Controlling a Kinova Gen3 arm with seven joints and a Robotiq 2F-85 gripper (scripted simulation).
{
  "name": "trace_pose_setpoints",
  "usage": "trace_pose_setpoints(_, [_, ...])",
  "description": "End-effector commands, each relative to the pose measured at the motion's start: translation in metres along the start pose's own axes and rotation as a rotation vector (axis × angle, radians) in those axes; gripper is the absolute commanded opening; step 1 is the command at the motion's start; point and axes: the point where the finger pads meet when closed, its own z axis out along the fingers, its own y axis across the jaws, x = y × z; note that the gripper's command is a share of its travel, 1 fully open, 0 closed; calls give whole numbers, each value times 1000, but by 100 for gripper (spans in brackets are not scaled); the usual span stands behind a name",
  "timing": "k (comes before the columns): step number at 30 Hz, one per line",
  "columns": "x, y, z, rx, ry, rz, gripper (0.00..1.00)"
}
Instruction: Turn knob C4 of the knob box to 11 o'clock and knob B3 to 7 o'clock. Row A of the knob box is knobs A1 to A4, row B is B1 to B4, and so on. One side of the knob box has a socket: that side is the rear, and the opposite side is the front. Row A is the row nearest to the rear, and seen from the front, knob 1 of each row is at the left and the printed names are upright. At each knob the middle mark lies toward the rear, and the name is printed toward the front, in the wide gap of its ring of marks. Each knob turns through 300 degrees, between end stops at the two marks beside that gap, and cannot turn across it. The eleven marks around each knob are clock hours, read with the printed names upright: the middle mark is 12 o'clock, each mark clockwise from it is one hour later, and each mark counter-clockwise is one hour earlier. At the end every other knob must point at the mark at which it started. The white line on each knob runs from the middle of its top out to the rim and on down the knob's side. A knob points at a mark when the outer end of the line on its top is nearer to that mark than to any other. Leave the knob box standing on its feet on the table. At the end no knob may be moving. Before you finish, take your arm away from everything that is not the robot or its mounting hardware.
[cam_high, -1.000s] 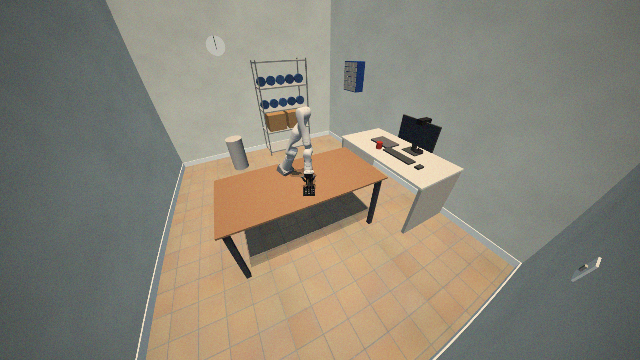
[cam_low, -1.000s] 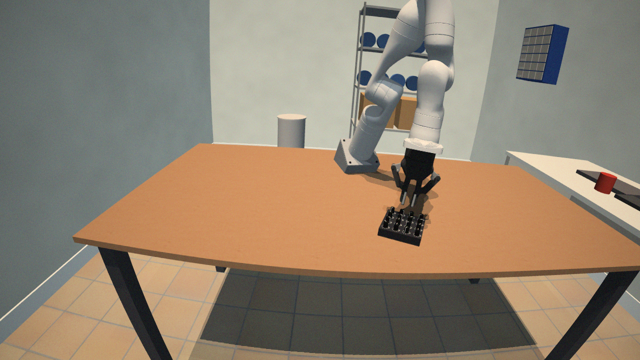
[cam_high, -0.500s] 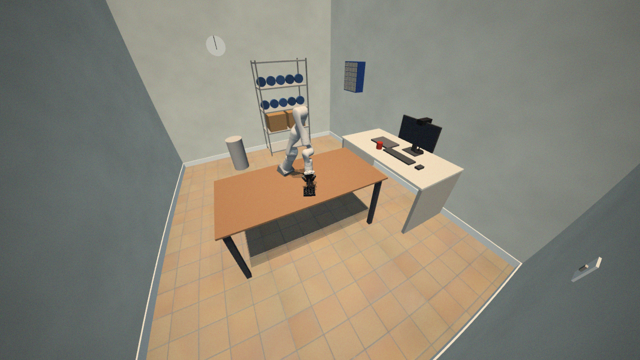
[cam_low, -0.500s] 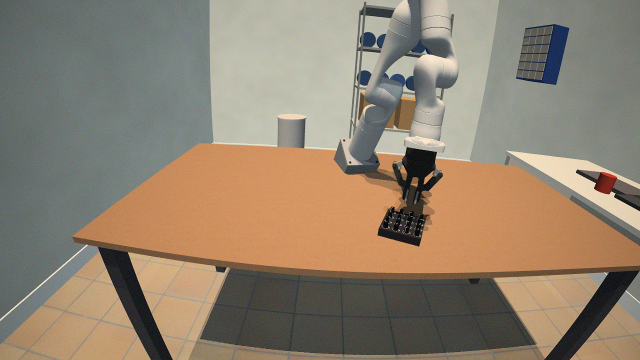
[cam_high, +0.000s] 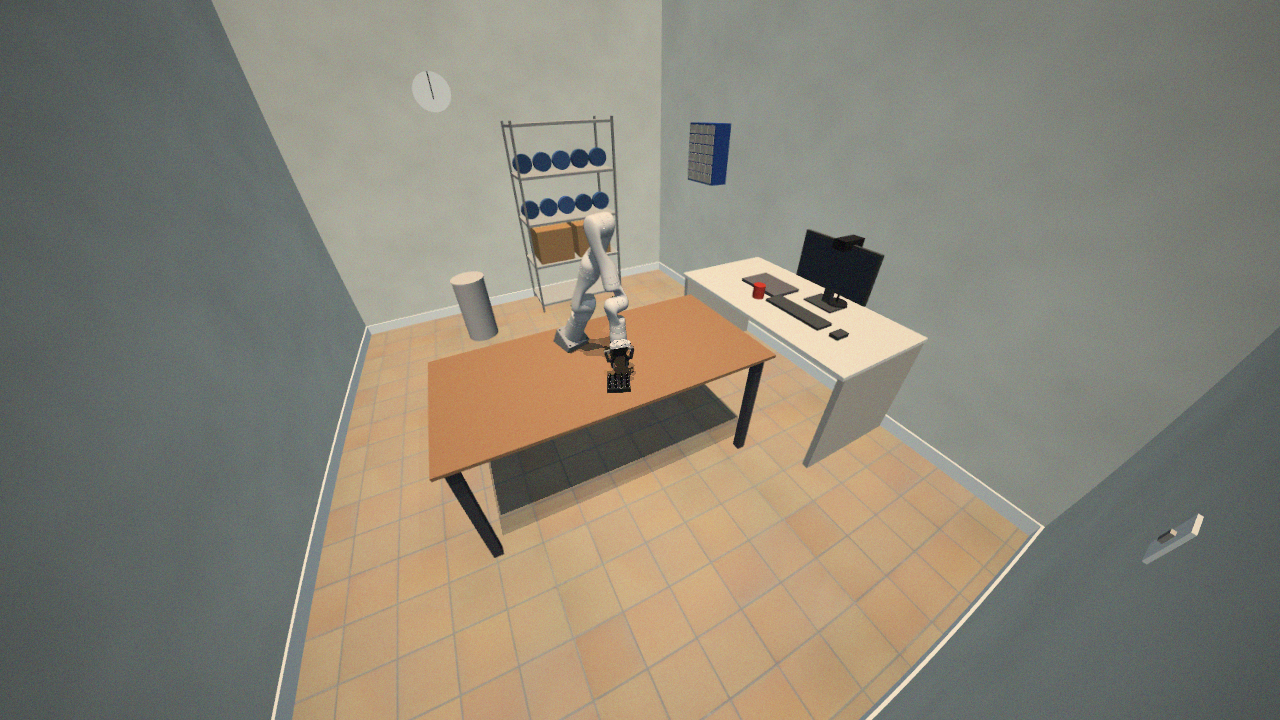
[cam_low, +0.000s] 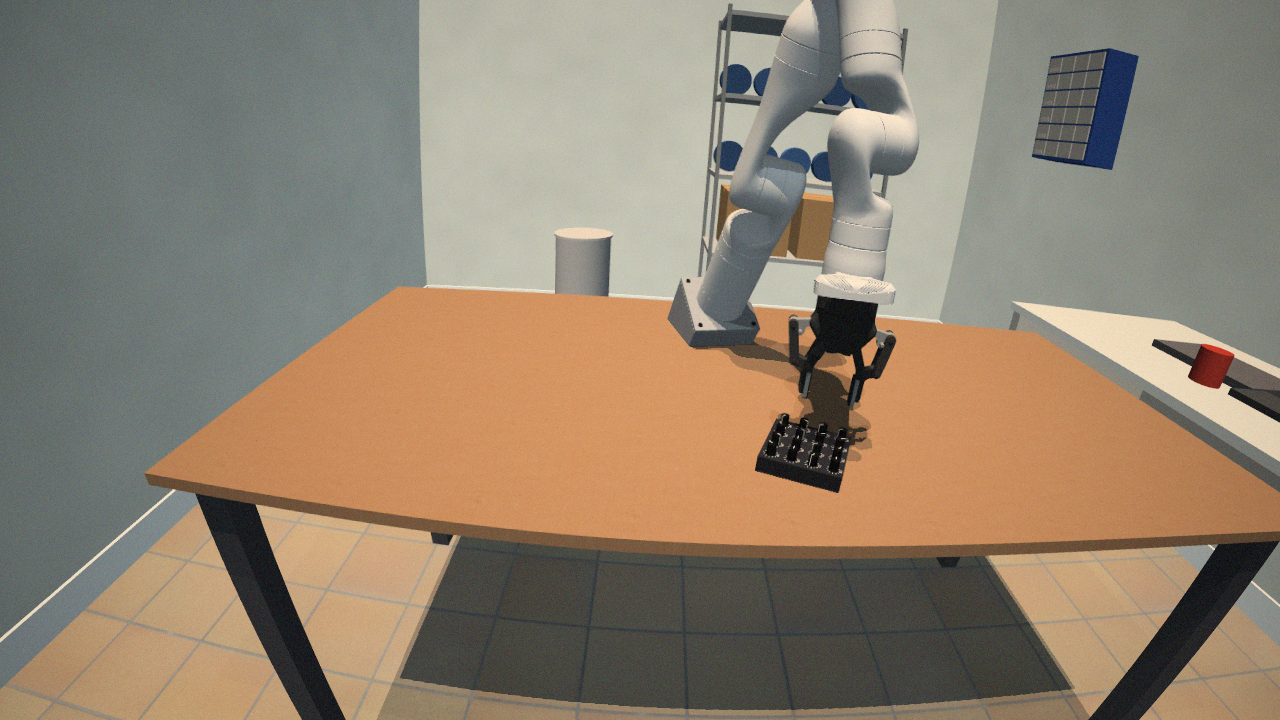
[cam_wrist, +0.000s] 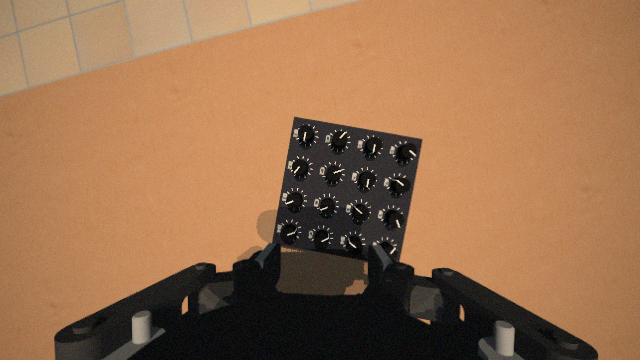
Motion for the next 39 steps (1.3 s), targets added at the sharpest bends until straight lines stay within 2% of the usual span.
trace_pose_setpoints(1, [1, -1, -4, 3, 4, -3, 100])
trace_pose_setpoints(10, [1, -1, -18, 3, 4, -3, 100])
trace_pose_setpoints(23, [1, -1, -63, 3, 4, -3, 100])
trace_pose_setpoints(25, [1, -1, -63, 3, 4, -3, 100])
trace_pose_setpoints(33, [1, -1, -91, 3, 4, -3, 100])
trace_pose_setpoints(39, [1, -1, -105, 3, 4, -3, 100])
